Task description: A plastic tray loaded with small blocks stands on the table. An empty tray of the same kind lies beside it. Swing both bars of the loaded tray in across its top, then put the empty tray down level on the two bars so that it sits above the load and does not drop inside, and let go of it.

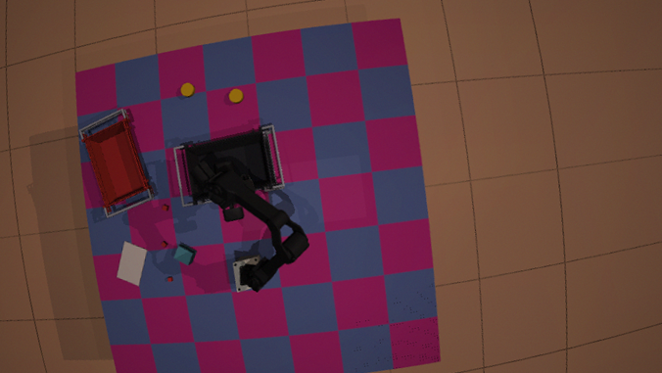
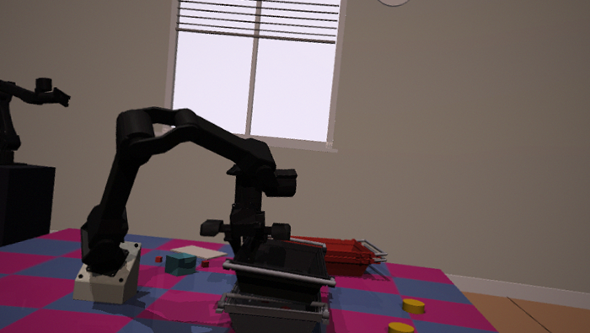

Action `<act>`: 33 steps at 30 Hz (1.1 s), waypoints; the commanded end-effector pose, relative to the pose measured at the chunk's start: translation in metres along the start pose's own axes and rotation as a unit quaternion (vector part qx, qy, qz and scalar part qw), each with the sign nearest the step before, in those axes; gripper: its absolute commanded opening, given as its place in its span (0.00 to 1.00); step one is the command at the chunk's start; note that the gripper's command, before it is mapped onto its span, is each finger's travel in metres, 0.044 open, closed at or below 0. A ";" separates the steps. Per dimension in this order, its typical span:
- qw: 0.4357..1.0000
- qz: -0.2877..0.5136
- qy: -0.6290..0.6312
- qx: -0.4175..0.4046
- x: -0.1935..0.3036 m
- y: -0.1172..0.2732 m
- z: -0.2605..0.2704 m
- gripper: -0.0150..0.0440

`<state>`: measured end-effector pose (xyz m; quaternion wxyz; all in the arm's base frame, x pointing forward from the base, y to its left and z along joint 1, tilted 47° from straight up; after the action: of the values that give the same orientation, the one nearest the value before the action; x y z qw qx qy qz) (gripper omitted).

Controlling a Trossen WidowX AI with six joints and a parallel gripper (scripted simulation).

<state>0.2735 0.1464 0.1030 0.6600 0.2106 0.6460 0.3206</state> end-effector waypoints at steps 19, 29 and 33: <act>1.000 -0.001 -0.005 0.019 -0.005 -0.009 -0.001 0.25; 1.000 -0.001 -0.005 0.019 -0.005 -0.009 -0.001 0.28; 1.000 -0.001 -0.005 0.019 -0.005 -0.009 -0.001 0.38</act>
<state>0.2737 0.1456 0.1028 0.6601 0.2112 0.6461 0.3197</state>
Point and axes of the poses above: the point midway between the two fingers, 35 mm back from their tips, its own y axis back along the fingers, its own z axis across the jaws, x = y × z, the point moved 10 cm from there along y, back along the fingers, and after that the axes turned 7 degrees about -y, right-handed, at the moved point
